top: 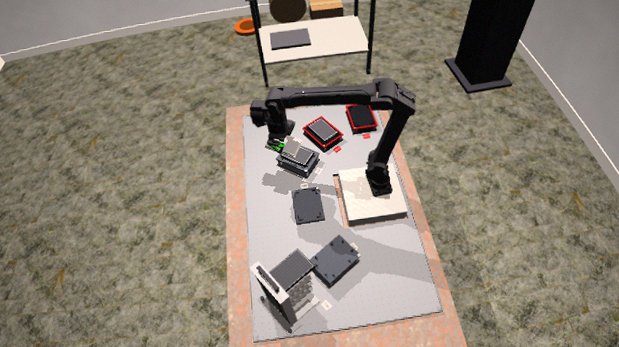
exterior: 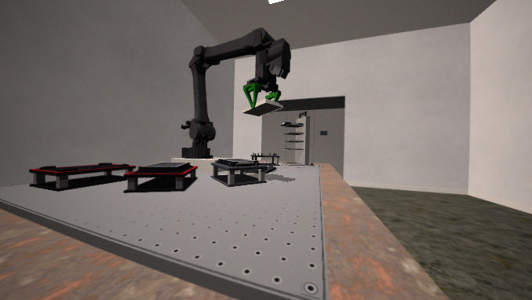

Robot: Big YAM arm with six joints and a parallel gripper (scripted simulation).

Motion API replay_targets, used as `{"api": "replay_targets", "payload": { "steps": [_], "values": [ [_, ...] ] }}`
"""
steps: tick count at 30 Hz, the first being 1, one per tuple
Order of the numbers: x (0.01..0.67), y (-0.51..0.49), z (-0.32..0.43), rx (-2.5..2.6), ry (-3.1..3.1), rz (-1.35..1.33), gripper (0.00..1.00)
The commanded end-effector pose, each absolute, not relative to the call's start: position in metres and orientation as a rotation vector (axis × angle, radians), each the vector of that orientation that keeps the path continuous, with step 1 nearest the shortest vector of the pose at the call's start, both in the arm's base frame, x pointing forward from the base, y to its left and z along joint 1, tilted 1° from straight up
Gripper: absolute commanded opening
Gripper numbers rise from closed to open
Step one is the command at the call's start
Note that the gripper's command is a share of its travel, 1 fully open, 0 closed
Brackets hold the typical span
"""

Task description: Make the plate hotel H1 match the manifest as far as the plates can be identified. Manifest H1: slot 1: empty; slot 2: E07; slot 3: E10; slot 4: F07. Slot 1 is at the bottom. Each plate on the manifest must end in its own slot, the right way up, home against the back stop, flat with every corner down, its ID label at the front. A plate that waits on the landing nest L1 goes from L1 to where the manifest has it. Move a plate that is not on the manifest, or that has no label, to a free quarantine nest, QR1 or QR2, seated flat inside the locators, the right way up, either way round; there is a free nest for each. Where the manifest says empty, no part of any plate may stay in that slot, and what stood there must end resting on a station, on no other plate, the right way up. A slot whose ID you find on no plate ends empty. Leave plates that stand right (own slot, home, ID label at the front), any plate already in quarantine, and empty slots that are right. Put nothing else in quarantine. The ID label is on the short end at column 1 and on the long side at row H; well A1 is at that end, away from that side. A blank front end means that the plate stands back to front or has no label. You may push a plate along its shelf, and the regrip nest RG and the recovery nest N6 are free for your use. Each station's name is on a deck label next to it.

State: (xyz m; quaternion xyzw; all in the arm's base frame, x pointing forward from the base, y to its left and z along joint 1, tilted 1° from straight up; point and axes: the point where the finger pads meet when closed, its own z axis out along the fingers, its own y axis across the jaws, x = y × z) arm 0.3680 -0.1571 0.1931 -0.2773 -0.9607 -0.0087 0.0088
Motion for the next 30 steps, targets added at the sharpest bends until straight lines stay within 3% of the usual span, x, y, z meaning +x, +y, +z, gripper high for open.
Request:
{"api": "replay_targets", "payload": {
  "steps": [1,30],
  "values": [
    [0.385,-0.183,0.216,-0.891,-3.059,-0.01,0.86],
    [0.311,-0.237,0.205,-1.521,-2.765,-0.009,0.86]
  ]
}}
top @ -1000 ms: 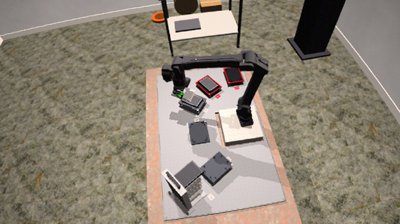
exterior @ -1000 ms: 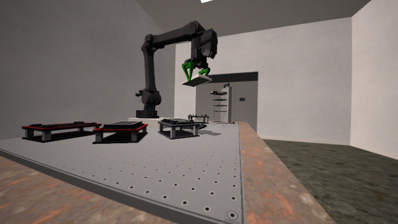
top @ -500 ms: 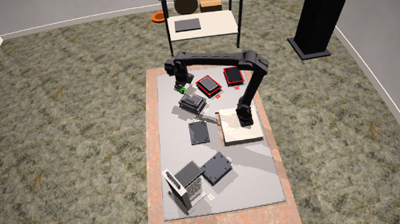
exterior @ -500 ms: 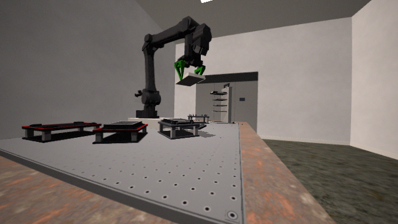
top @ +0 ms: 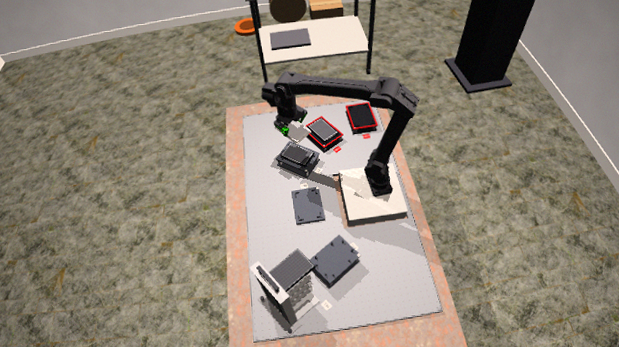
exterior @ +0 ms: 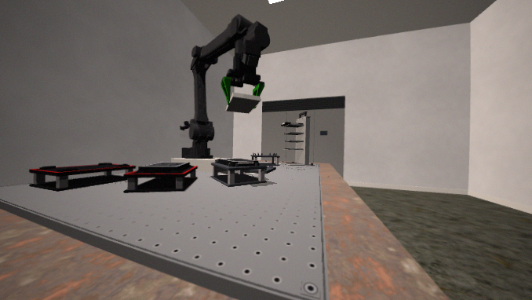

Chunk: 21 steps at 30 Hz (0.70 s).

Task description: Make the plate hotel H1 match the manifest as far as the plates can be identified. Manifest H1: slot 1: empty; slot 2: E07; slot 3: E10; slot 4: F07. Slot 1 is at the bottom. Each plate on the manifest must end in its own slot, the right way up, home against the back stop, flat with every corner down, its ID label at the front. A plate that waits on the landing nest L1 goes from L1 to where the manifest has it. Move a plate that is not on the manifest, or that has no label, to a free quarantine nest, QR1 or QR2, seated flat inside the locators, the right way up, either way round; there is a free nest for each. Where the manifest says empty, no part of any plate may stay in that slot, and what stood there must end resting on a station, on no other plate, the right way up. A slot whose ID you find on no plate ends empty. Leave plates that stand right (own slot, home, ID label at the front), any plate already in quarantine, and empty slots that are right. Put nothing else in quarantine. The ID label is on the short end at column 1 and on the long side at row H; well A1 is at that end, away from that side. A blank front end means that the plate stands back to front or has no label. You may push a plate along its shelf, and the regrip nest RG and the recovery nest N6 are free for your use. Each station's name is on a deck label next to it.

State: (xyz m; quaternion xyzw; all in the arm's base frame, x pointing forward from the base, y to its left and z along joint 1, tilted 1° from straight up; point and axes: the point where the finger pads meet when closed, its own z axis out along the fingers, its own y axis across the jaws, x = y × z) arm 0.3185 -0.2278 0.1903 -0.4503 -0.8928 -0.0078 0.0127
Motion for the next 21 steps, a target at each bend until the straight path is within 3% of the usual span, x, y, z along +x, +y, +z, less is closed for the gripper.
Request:
{"api": "replay_targets", "payload": {
  "steps": [1,21],
  "values": [
    [0.308,-0.239,0.205,-1.544,-2.752,-0.009,0.86],
    [0.278,-0.294,0.222,-1.646,-2.743,0.017,0.86]
  ]
}}
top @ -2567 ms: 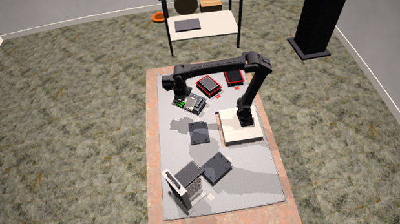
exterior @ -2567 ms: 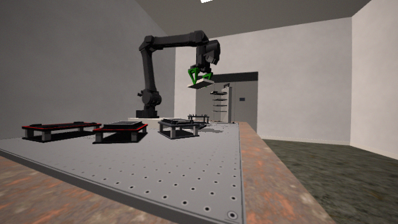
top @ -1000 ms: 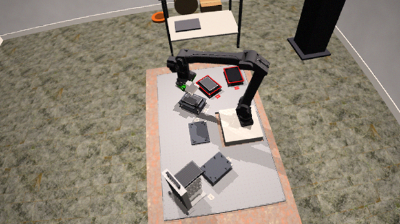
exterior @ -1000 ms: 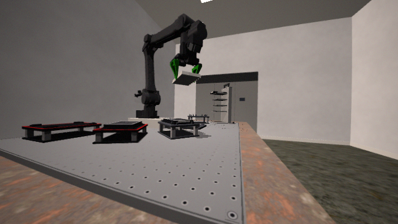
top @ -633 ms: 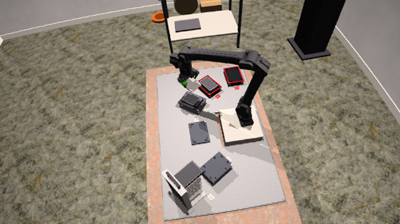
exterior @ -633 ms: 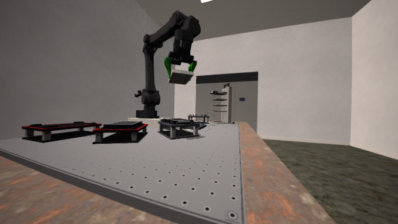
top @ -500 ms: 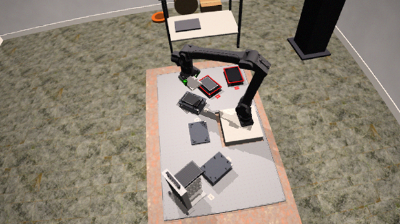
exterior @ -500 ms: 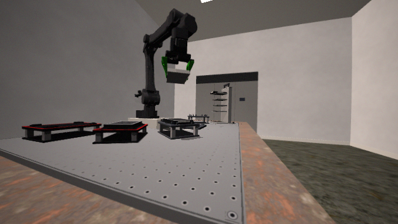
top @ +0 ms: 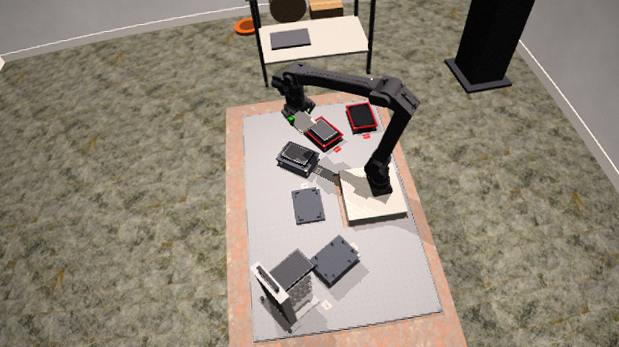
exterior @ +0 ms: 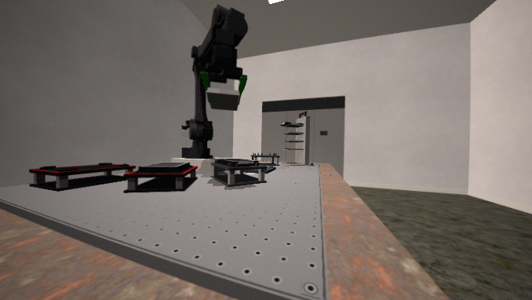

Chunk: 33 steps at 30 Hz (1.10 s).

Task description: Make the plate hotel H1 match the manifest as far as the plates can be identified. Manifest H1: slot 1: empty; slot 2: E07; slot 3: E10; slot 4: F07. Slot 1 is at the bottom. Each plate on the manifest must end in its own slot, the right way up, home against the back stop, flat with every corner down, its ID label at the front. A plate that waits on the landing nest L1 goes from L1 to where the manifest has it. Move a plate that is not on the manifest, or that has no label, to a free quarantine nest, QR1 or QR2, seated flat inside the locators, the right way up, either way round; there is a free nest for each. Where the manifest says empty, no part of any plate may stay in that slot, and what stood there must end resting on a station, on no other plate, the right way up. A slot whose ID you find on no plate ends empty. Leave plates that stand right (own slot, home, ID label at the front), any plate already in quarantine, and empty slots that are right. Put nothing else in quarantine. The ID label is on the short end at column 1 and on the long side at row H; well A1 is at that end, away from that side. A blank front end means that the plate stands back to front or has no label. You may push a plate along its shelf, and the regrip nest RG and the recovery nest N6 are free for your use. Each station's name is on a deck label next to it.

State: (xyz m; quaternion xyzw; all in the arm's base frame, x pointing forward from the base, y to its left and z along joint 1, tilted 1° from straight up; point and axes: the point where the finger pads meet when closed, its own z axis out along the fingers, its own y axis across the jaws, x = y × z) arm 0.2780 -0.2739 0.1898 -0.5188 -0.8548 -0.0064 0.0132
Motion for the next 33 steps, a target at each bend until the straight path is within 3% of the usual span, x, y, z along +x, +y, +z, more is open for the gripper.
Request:
{"api": "replay_targets", "payload": {
  "steps": [1,33],
  "values": [
    [0.278,-0.299,0.224,-1.649,-2.747,0.02,0.86],
    [0.215,-0.375,0.214,-1.634,-2.722,0.03,0.86]
  ]
}}
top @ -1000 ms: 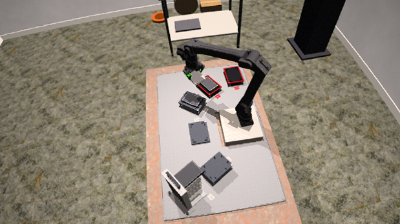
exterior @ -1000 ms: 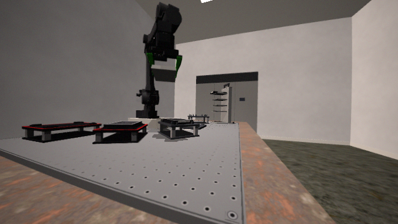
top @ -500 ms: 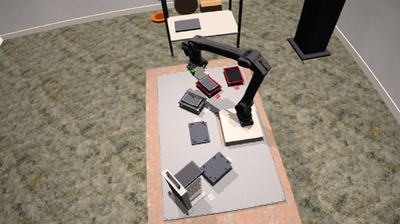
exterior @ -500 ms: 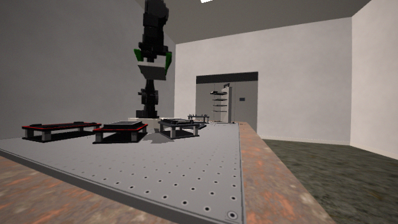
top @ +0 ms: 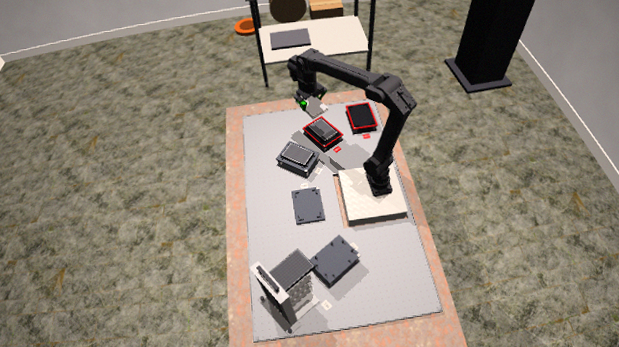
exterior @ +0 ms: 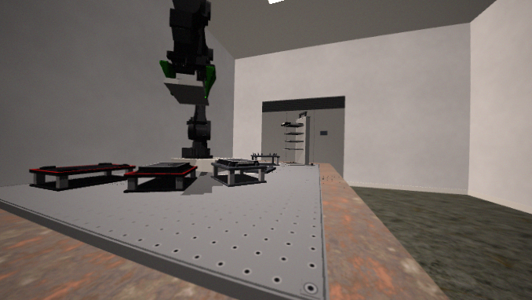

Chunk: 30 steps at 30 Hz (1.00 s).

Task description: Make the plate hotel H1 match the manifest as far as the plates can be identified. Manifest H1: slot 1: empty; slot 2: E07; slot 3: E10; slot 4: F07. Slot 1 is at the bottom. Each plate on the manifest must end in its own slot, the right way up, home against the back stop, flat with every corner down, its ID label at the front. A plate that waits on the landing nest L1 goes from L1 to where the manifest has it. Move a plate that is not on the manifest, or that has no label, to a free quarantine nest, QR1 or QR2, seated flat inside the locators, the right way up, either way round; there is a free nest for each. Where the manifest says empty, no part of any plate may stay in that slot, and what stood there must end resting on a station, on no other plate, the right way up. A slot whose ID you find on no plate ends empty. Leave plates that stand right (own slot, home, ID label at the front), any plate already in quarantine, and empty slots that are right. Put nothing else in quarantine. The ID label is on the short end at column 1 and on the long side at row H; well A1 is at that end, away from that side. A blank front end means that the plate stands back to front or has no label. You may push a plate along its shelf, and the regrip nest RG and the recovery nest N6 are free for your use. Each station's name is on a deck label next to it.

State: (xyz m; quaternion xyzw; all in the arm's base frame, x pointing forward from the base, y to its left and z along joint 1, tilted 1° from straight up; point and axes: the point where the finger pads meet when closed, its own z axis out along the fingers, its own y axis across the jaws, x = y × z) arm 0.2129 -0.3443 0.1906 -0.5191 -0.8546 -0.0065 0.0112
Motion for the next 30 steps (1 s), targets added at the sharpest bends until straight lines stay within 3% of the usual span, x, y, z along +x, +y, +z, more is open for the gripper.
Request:
{"api": "replay_targets", "payload": {
  "steps": [1,30],
  "values": [
    [0.213,-0.377,0.214,-1.634,-2.721,0.03,0.86],
    [0.121,-0.378,0.204,-2.297,-2.156,0.018,0.86]
  ]
}}
